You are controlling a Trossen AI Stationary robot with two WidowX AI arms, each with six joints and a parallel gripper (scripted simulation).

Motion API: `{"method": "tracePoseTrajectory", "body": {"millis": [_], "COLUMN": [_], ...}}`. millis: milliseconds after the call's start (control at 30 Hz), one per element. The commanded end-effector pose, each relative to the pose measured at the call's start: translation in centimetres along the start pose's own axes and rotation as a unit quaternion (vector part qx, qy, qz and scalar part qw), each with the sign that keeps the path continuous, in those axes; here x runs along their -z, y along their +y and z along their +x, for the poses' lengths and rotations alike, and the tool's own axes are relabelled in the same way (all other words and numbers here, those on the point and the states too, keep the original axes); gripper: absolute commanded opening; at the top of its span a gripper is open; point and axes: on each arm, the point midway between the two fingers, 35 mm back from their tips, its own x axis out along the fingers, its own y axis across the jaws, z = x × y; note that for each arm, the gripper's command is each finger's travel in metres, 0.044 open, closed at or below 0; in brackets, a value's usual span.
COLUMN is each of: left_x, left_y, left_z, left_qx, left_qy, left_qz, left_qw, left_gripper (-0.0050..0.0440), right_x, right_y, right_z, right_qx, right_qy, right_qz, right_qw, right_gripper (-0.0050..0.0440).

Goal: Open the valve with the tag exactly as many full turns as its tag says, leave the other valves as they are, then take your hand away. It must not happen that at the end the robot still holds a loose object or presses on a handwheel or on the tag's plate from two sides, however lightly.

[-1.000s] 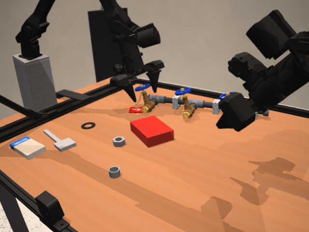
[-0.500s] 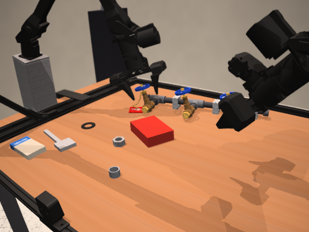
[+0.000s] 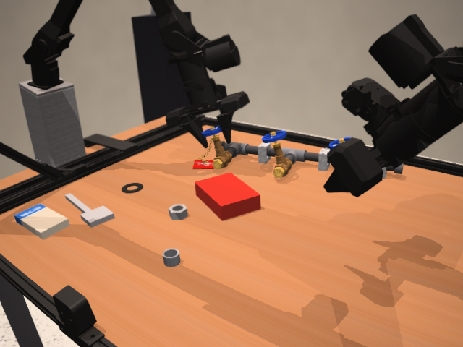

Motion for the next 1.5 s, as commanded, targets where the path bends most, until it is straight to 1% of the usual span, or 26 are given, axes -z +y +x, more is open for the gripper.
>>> {"method": "tracePoseTrajectory", "body": {"millis": [0,67,200,367,400,700,733,800,867,1000,1100,1200,1267,1333,1467], "left_x": [0.01,0.01,0.01,0.01,0.01,0.01,0.0,0.0,0.0,0.0,0.0,0.0,0.0,0.0,0.0], "left_y": [-0.02,-0.02,-0.02,-0.02,-0.02,-0.02,-0.02,-0.02,-0.02,-0.02,-0.02,-0.02,-0.02,-0.02,-0.02], "left_z": [-0.01,-0.01,-0.01,-0.01,-0.01,-0.01,0.0,0.0,0.0,0.0,0.0,0.0,0.0,0.0,0.0], "left_qx": [0.0,0.0,0.0,0.0,0.0,0.0,0.0,0.0,0.0,0.0,0.0,0.0,0.0,0.0,0.0], "left_qy": [0.0,0.0,0.0,0.0,0.0,0.0,0.0,0.0,0.0,0.0,0.0,0.0,0.0,0.0,0.0], "left_qz": [-0.002,-0.002,-0.002,-0.002,-0.002,-0.002,-0.009,-0.074,-0.158,-0.275,-0.36,-0.442,-0.442,-0.521,-0.619], "left_qw": [1.0,1.0,1.0,1.0,1.0,1.0,1.0,0.997,0.987,0.961,0.933,0.897,0.897,0.853,0.785], "left_gripper": [0.0184,0.0136,0.0136,0.0016,0.0,0.0,0.0,0.0,0.0,0.0,0.0,0.0,0.0,0.0,0.0], "right_x": [0.0,0.0,0.0,0.0,0.0,0.0,0.0,0.0,0.0,0.0,0.0,0.0,0.0,0.0,0.0], "right_y": [0.0,0.0,0.0,0.0,0.0,0.0,0.0,0.0,0.0,0.0,0.0,0.0,0.0,0.0,0.0], "right_z": [0.0,0.0,0.0,0.0,0.0,0.0,0.0,0.0,0.0,0.0,0.0,0.0,0.0,0.0,0.0], "right_qx": [0.0,0.0,0.0,0.0,0.0,0.0,0.0,0.0,0.0,0.0,0.0,0.0,0.0,0.0,0.0], "right_qy": [0.0,0.0,0.0,0.0,0.0,0.0,0.0,0.0,0.0,0.0,0.0,0.0,0.0,0.0,0.0], "right_qz": [0.0,0.0,0.0,0.0,0.0,0.0,0.0,0.0,0.0,0.0,0.0,0.0,0.0,0.0,0.0], "right_qw": [1.0,1.0,1.0,1.0,1.0,1.0,1.0,1.0,1.0,1.0,1.0,1.0,1.0,1.0,1.0], "right_gripper": [0.04,0.04,0.04,0.04,0.04,0.04,0.04,0.04,0.04,0.04,0.04,0.04,0.04,0.04,0.04]}}
